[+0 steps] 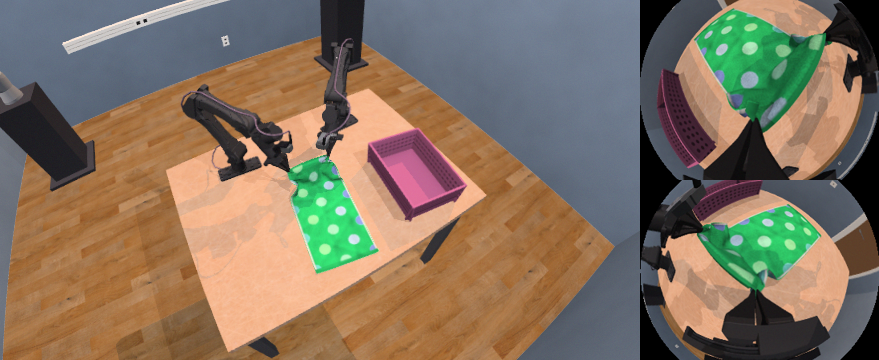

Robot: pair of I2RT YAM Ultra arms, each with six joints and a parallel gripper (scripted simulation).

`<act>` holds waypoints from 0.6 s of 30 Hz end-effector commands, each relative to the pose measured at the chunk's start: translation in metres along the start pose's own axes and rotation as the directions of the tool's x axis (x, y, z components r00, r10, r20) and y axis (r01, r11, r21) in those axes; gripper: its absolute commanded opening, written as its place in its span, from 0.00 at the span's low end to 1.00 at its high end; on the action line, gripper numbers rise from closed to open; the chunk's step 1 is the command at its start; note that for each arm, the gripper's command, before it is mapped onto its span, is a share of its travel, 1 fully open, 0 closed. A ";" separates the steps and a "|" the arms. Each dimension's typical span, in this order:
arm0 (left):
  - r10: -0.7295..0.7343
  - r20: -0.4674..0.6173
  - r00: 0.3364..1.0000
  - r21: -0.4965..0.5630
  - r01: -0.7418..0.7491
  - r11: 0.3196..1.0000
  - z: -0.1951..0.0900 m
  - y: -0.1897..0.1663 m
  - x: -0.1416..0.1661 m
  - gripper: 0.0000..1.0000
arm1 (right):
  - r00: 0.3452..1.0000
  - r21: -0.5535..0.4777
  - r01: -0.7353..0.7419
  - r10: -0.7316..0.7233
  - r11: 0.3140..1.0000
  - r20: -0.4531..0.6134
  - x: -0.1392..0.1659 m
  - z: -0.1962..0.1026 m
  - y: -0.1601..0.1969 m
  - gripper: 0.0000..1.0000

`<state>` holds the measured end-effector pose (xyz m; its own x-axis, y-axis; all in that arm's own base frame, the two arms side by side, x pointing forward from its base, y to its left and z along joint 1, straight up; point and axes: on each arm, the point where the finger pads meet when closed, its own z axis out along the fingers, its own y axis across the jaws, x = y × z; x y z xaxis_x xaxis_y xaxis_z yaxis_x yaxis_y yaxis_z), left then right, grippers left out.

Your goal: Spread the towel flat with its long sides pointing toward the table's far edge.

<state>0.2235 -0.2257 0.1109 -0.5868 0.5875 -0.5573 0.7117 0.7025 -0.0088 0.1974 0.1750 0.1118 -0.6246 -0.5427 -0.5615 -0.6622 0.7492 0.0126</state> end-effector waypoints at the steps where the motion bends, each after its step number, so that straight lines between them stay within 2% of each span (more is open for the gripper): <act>1: 0.012 0.041 0.999 -0.008 -0.012 1.000 -0.002 -0.003 0.006 0.00 | 0.999 0.008 0.025 -0.025 1.000 0.034 0.006 0.001 0.003 0.00; 2: 0.032 0.041 0.999 0.006 -0.032 0.999 0.003 -0.011 0.021 0.00 | 0.998 -0.012 0.053 -0.053 0.999 0.034 0.021 0.006 0.012 0.00; 4: 0.032 0.041 0.999 0.006 -0.032 0.999 0.003 -0.011 0.021 0.00 | 0.998 -0.012 0.053 -0.053 0.999 0.034 0.021 0.006 0.011 0.00; 5: 0.052 0.041 0.998 0.021 -0.053 0.998 0.008 -0.018 0.036 0.00 | 0.996 -0.031 0.082 -0.081 0.996 0.035 0.035 0.011 0.019 0.00; 9: 0.052 0.041 0.998 0.021 -0.053 0.998 0.008 -0.018 0.036 0.00 | 0.996 -0.031 0.081 -0.080 0.996 0.035 0.035 0.011 0.019 0.00; 10: 0.072 0.041 0.997 0.035 -0.074 0.997 0.013 -0.024 0.050 0.00 | 0.993 -0.051 0.111 -0.109 0.993 0.036 0.049 0.016 0.027 0.00; 15: 0.091 0.042 0.995 0.048 -0.093 0.994 0.017 -0.030 0.063 0.00 | 0.990 -0.070 0.137 -0.135 0.988 0.035 0.061 0.021 0.033 0.00; 16: 0.109 0.043 0.993 0.061 -0.112 0.992 0.021 -0.036 0.075 0.00 | 0.983 -0.088 0.166 -0.172 0.982 -0.066 0.085 0.029 0.038 0.00; 18: 0.110 0.043 0.993 0.061 -0.112 0.992 0.021 -0.035 0.075 0.00 | 0.983 -0.088 0.163 -0.169 0.983 -0.066 0.085 0.029 0.038 0.00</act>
<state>0.1640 -0.2155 0.0507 -0.5026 0.6560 -0.5631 0.7966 0.6045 -0.0066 0.1377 0.1752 0.0519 -0.5246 -0.6549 -0.5440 -0.7847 0.6198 0.0105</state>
